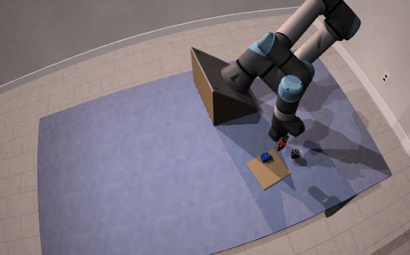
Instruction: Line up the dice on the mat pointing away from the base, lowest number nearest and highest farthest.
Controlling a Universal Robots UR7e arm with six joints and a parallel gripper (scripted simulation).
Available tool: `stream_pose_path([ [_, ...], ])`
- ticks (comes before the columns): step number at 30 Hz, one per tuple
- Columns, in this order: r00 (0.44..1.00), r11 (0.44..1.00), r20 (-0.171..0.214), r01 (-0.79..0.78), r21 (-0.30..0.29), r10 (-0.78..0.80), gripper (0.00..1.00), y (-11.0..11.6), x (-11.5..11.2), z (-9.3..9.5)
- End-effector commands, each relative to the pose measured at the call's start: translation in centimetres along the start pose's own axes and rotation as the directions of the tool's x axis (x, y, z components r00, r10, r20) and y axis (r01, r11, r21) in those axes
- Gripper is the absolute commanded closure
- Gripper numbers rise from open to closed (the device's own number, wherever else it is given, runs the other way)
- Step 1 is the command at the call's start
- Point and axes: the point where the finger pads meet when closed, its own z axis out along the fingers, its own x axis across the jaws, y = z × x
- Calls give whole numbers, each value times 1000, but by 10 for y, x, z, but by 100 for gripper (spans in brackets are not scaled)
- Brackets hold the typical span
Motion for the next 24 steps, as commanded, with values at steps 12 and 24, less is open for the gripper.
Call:
stream_pose_path([
  [12,973,973,-1,-230,1,230,43,-18,47,4],
  [24,973,973,-1,-230,1,230,43,-18,47,5],
])
